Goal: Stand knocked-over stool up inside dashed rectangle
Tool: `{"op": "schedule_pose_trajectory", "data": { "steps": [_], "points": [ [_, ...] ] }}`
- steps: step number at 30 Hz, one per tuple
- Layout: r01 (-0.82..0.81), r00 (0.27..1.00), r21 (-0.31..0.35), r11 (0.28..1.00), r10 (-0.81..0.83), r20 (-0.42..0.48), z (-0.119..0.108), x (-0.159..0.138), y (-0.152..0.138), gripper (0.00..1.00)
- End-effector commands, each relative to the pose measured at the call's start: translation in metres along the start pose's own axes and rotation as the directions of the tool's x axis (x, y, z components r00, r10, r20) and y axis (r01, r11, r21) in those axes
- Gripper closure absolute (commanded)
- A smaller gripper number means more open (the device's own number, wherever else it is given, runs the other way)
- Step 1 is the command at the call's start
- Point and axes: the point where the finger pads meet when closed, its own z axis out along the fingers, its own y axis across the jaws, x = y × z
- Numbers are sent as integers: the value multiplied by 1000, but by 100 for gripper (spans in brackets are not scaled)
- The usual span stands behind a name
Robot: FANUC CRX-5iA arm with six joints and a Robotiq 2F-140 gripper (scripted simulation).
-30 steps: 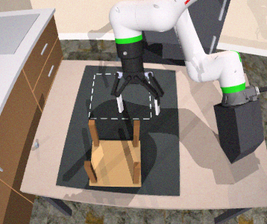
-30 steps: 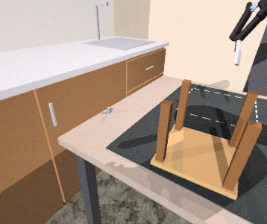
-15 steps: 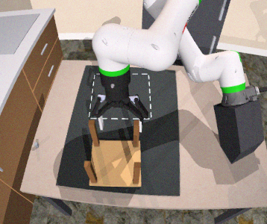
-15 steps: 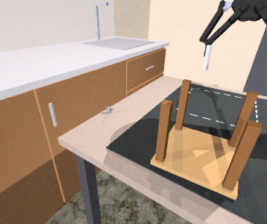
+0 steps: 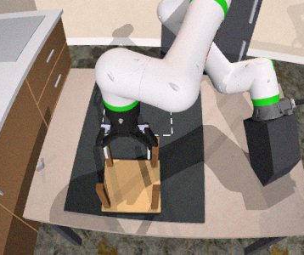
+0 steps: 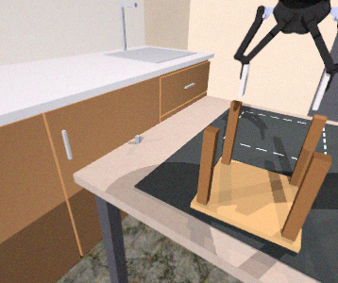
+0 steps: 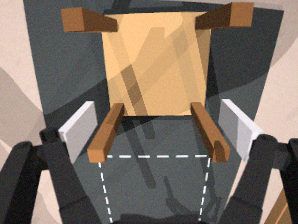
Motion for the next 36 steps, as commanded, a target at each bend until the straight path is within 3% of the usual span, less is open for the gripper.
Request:
{"op": "schedule_pose_trajectory", "data": {
  "steps": [1,6,13,36],
  "points": [
    [1,1000,-2,1000,-1,0,-3,7,7,61],
    [1,1000,-2,1000,-1,1,-8,58,61,61],
    [0,1000,1,1000,0,2,-1,94,94,61],
    [0,1000,1,1000,0,2,0,95,95,61]
  ]
}}
